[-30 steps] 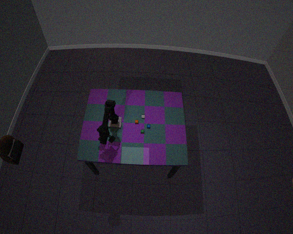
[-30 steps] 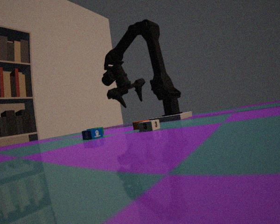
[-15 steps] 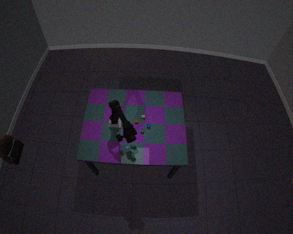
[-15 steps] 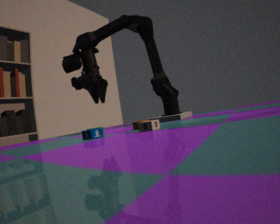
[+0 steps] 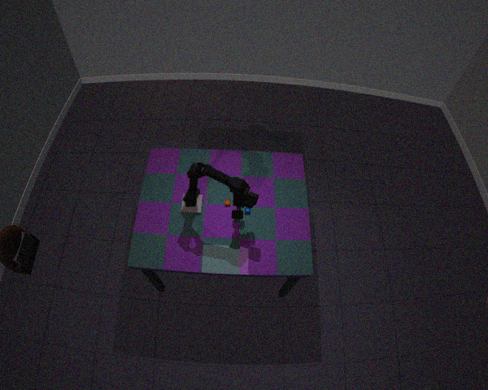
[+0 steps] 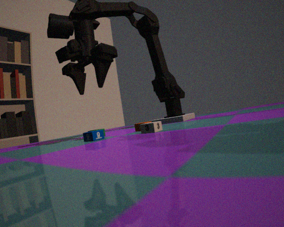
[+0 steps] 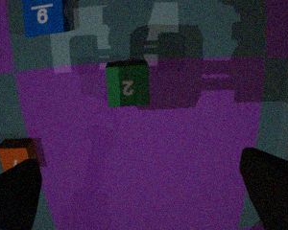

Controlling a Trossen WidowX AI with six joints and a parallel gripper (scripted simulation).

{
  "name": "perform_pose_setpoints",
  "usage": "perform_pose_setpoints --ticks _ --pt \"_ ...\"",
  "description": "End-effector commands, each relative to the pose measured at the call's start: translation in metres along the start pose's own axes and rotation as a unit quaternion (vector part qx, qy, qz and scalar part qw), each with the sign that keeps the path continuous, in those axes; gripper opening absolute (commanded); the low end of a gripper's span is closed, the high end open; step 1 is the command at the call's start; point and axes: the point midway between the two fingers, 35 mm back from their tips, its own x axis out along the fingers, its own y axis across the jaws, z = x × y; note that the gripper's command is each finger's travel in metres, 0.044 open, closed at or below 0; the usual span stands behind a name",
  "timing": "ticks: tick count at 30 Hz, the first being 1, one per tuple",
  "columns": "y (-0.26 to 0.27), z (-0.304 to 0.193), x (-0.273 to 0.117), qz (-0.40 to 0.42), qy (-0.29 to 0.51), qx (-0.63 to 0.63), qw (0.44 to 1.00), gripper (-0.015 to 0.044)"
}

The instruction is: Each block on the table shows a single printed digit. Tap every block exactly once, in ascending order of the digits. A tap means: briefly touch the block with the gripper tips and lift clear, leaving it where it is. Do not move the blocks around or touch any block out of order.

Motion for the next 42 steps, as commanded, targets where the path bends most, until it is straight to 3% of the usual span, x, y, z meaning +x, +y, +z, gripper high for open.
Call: perform_pose_setpoints --ticks 1,18,28,42 --pt "0.002 0.003 -0.001 -0.001 -0.003 -0.014 1.000 0.0400" --pt "0.002 0.003 -0.001 -0.001 -0.003 -0.014 1.000 0.0400" --pt "0.106 -0.062 0.000 0.005 -0.001 -0.014 1.000 0.0400" --pt "0.108 -0.063 0.000 0.005 -0.001 -0.014 1.000 0.0400"
